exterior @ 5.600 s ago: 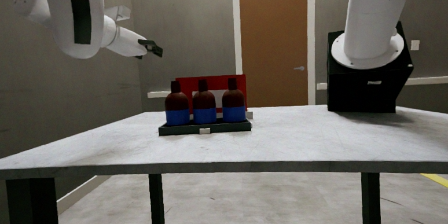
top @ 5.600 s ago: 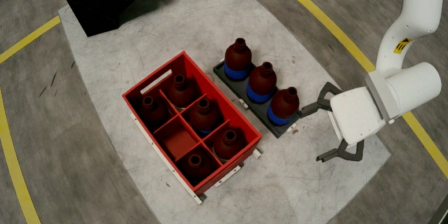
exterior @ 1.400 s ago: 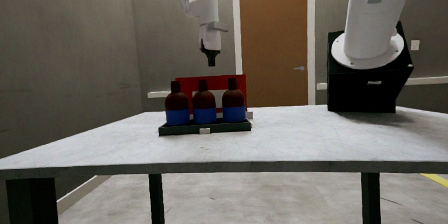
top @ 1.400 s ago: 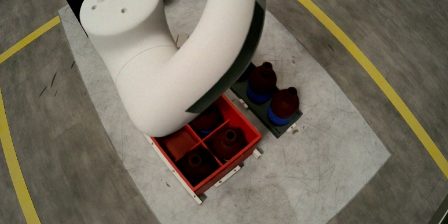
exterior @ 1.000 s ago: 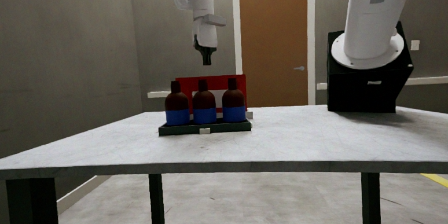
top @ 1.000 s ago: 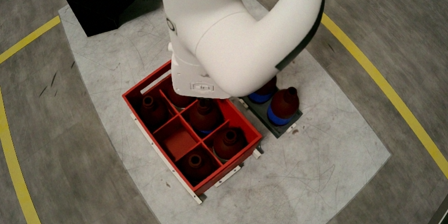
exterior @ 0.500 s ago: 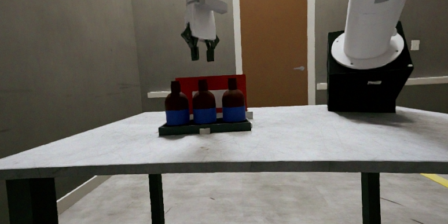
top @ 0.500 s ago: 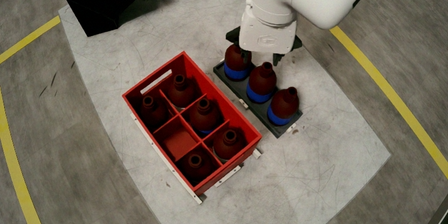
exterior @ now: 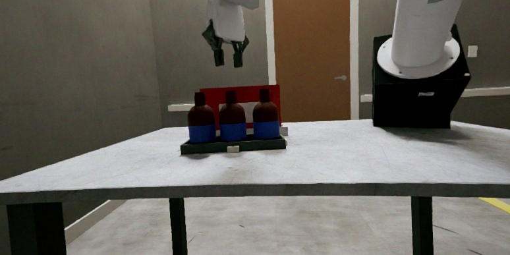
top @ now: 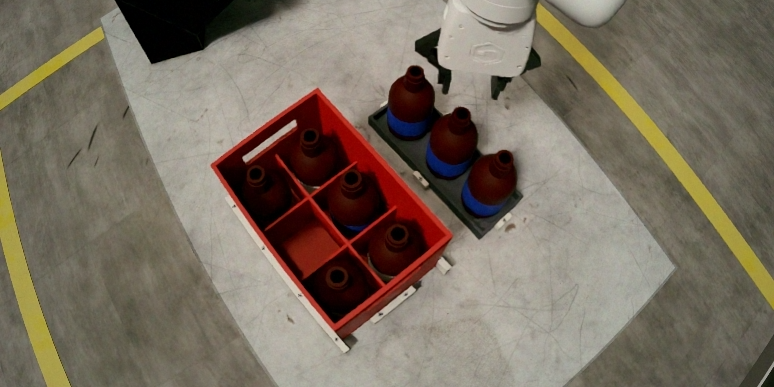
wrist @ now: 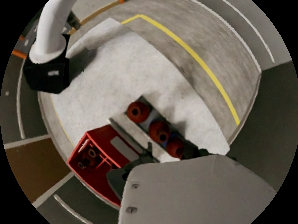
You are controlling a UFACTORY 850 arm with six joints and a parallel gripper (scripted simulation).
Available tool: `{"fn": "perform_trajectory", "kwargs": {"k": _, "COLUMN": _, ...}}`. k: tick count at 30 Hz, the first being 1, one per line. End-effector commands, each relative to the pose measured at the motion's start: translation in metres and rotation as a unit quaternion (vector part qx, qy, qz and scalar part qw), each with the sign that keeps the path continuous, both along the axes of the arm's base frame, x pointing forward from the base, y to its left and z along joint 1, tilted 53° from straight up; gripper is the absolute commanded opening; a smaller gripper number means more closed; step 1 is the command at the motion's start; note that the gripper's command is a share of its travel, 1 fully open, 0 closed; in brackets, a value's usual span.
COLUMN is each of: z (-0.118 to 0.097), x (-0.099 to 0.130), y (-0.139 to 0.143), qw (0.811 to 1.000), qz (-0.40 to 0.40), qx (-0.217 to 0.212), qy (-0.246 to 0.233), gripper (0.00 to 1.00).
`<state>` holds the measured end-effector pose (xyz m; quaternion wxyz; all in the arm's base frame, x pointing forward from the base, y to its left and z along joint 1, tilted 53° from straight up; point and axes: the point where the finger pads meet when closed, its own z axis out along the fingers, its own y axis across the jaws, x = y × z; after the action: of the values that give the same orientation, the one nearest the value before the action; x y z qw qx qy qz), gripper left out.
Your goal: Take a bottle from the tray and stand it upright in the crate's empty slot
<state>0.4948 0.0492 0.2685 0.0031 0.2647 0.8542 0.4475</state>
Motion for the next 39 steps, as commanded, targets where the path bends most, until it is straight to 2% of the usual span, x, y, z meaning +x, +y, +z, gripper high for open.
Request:
{"fn": "perform_trajectory", "kwargs": {"k": 1, "z": 0.001, "x": 0.0, "y": 0.0, "qw": 1.0, "qz": 0.0, "qx": 0.0, "qy": -0.001, "gripper": 0.65}}
{"fn": "perform_trajectory", "kwargs": {"k": 19, "z": 0.0, "x": 0.001, "y": 0.002, "qw": 1.0, "qz": 0.0, "qx": 0.0, "qy": -0.001, "gripper": 0.65}}
{"fn": "perform_trajectory", "kwargs": {"k": 39, "z": -0.012, "x": 0.006, "y": 0.017, "qw": 1.0, "qz": 0.0, "qx": 0.0, "qy": 0.0, "gripper": 0.65}}
